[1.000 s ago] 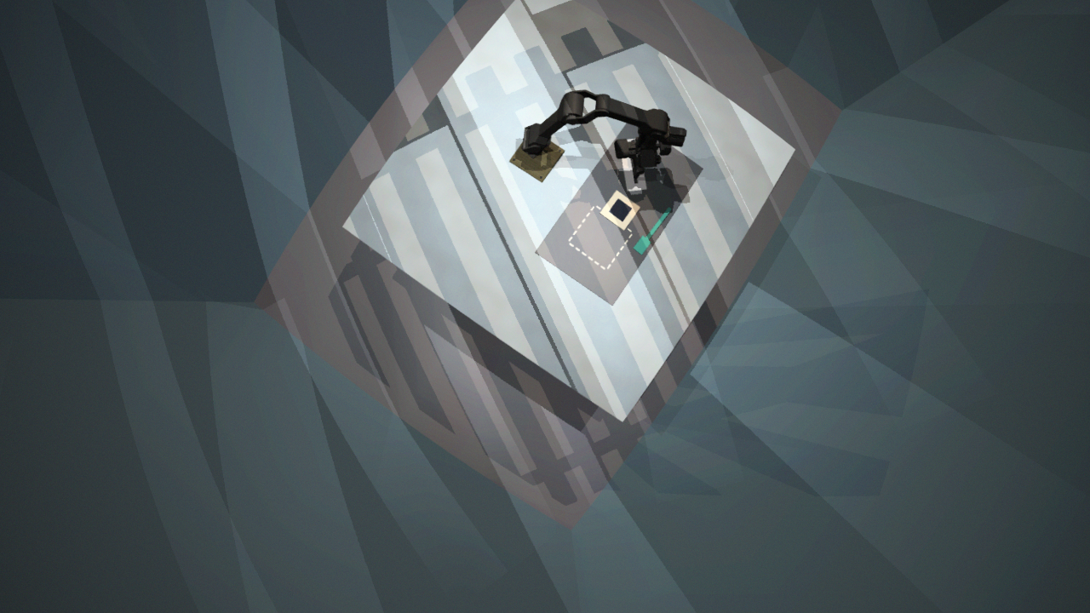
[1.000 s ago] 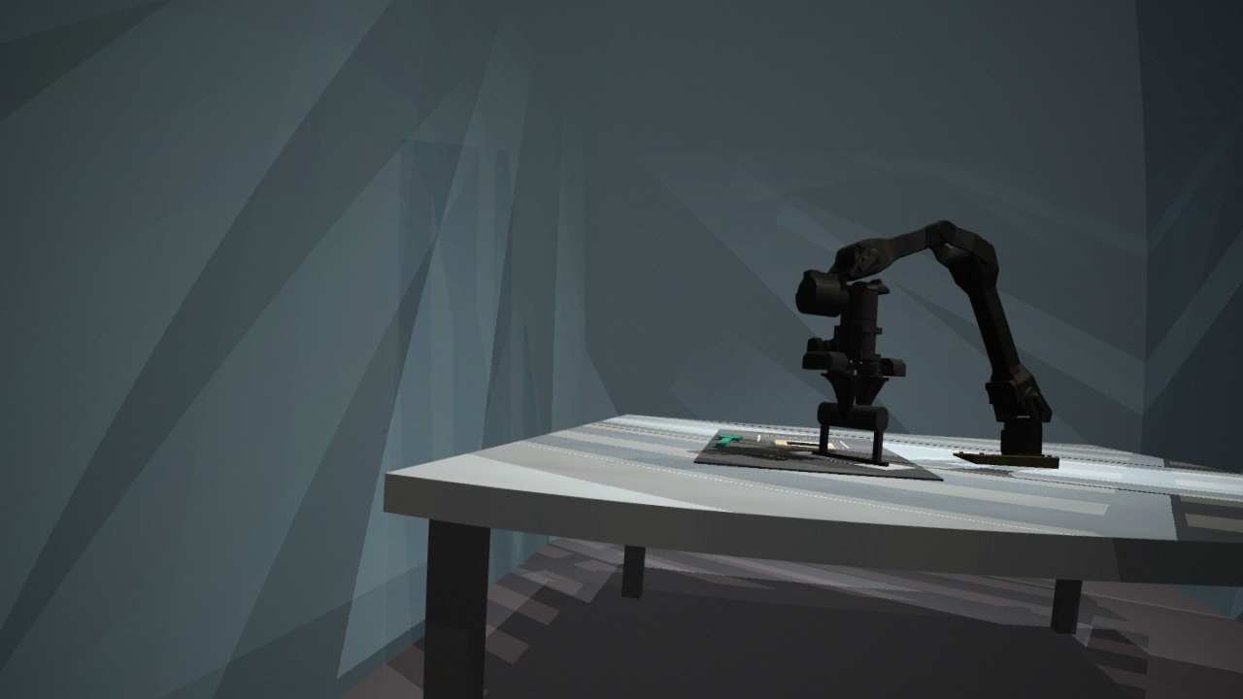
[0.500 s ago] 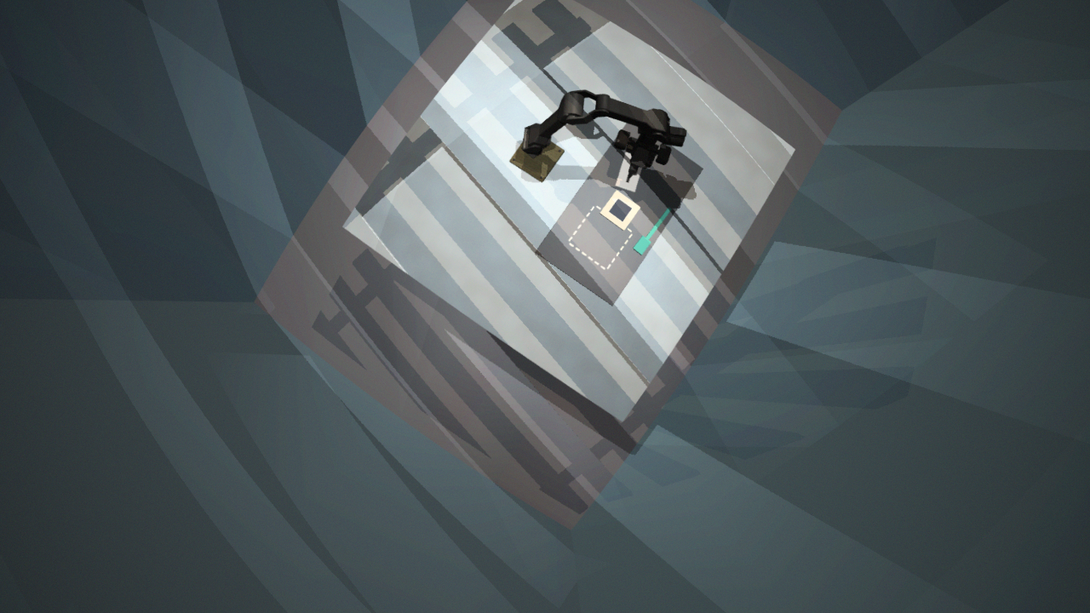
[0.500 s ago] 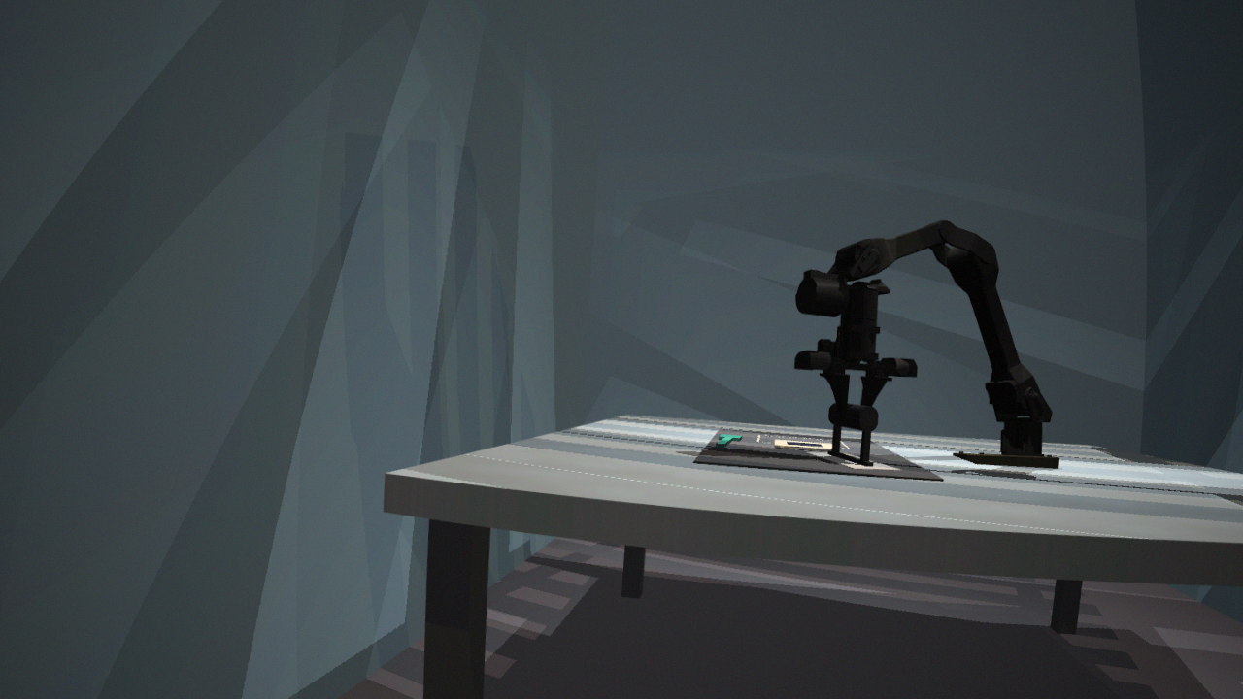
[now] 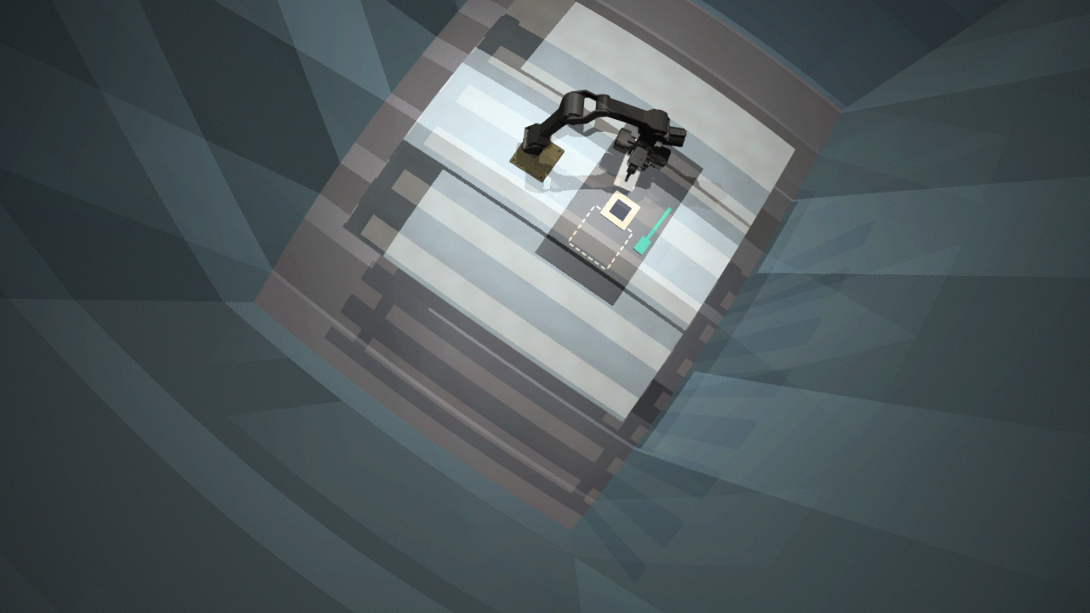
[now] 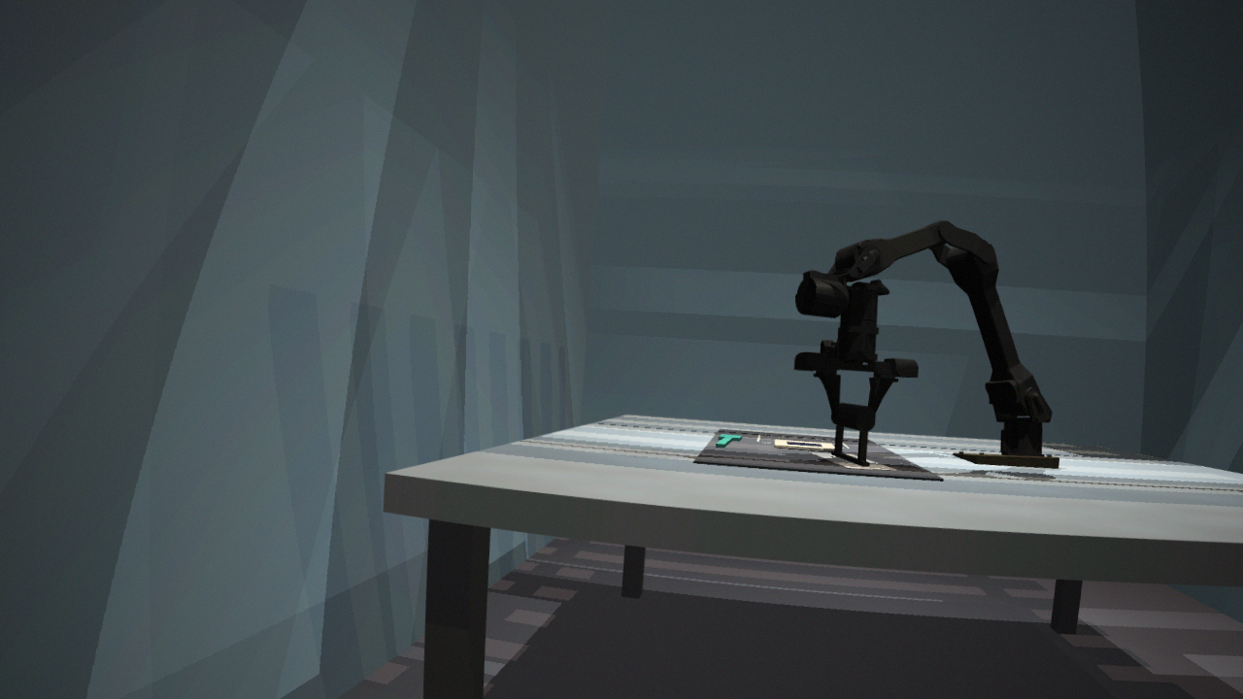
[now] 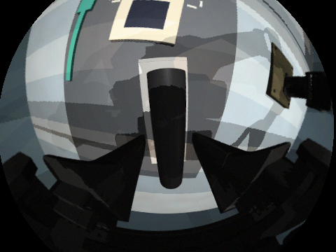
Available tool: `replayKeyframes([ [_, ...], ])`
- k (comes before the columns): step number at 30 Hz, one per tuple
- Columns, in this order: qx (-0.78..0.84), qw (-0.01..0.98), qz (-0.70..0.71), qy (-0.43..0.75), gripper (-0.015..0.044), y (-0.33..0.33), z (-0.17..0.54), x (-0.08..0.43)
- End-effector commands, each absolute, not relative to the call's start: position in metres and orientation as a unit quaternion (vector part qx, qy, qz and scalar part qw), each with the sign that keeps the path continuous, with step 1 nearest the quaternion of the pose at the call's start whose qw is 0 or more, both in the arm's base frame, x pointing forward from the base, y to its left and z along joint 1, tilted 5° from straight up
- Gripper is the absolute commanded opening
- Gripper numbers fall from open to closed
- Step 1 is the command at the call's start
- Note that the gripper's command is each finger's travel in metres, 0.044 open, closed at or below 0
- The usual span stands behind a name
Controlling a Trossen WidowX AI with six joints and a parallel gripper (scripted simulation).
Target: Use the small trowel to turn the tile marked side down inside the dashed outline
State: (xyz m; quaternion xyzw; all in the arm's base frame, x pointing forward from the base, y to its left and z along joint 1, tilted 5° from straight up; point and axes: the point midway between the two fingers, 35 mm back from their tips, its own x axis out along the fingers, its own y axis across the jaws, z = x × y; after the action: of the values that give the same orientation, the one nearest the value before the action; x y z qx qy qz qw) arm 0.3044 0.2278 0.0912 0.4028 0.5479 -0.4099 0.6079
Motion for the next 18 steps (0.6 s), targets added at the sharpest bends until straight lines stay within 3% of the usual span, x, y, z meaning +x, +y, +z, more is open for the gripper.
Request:
replayKeyframes([
  [1,0.404,0.606,-0.412,0.548,0.027,0.228,0.09,0.304],
  [18,0.407,0.604,-0.415,0.545,0.027,0.229,0.113,0.302],
])
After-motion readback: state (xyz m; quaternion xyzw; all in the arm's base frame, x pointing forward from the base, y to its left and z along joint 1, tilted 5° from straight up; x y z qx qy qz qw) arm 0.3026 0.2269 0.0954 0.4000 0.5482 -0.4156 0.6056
